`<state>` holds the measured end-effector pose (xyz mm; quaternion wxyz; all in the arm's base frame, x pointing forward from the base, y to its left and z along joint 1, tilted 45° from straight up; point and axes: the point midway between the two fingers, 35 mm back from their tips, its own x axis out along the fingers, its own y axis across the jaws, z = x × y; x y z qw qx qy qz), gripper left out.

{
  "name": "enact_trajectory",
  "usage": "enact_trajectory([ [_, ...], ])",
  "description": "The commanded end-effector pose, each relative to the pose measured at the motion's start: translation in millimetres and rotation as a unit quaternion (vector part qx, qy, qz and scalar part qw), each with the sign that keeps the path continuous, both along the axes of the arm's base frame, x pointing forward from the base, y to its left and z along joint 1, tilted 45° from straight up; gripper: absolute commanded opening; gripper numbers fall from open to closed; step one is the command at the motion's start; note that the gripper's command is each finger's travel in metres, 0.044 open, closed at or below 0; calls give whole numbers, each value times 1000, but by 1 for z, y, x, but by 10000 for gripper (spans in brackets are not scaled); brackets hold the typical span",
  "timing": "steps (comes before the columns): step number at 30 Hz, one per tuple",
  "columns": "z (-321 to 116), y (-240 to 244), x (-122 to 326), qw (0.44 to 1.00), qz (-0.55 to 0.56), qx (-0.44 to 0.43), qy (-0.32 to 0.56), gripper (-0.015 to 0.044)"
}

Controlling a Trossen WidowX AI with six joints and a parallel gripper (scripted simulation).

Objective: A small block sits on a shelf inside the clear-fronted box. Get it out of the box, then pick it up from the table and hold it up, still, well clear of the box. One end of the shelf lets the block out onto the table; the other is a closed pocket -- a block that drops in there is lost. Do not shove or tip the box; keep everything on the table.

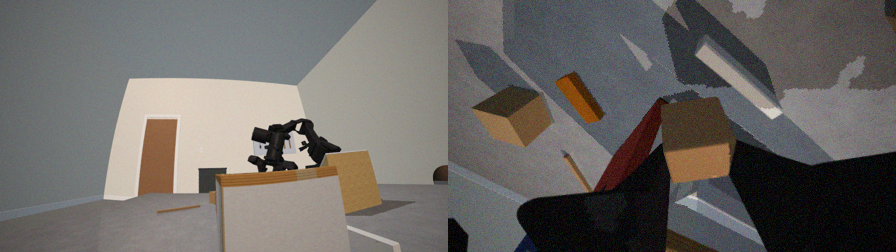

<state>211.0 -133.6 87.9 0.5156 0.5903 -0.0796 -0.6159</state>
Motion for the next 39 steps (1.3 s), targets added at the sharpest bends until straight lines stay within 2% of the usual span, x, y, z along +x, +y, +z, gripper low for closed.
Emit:
enact_trajectory([
  [1, 3, 2, 2, 997, 47, -20, 53, 0],
  [10, 6, 7, 2, 967, 158, -63, 188, 0],
  [19, 9, 12, 3, 906, 263, -103, 317, 0],
  [29, 12, 17, 3, 802, 369, -142, 448, 0],
  [39, 16, 22, 3, 665, 460, -175, 562, 0],
])
